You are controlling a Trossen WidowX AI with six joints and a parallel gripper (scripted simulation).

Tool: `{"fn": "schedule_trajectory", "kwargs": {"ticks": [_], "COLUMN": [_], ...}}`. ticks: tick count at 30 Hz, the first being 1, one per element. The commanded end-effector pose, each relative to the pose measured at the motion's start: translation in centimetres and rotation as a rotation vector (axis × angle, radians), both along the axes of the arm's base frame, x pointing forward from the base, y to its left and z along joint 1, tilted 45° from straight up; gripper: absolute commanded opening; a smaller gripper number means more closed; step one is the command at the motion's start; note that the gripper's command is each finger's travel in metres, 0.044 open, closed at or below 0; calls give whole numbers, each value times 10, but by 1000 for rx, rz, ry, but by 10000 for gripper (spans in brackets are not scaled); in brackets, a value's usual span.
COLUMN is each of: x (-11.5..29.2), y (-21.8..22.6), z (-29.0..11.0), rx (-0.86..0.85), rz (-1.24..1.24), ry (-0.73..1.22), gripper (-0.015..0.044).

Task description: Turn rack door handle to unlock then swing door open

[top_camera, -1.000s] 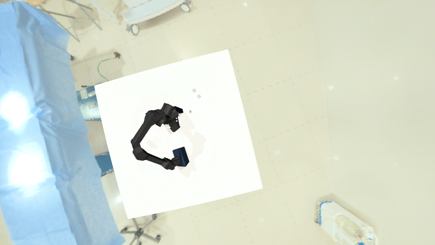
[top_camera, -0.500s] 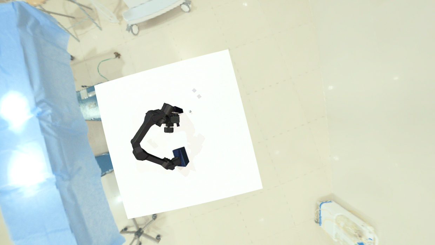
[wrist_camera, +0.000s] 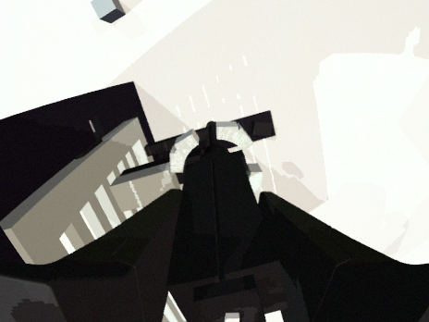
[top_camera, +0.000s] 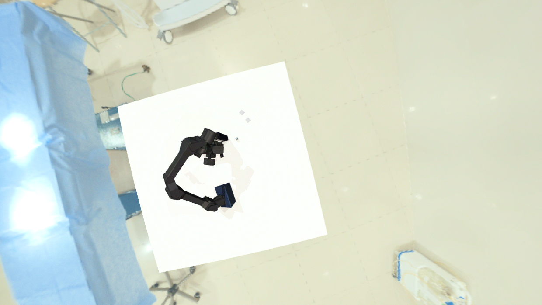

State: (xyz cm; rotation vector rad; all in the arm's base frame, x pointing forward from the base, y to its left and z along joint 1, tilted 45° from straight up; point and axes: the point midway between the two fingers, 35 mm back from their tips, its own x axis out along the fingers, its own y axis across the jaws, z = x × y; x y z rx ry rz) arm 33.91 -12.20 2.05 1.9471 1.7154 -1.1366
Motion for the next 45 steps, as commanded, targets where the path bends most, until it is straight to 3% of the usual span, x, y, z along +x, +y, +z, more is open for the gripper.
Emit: {"fn": "schedule_trajectory", "kwargs": {"ticks": [1,5,45], "x": [0,0,0], "y": [1,1,1], "z": [0,0,0], "rx": [7,7,59], "rz": [-16,-16,1355], "ry": [12,12,-1311], "gripper": [210,298,298]}}
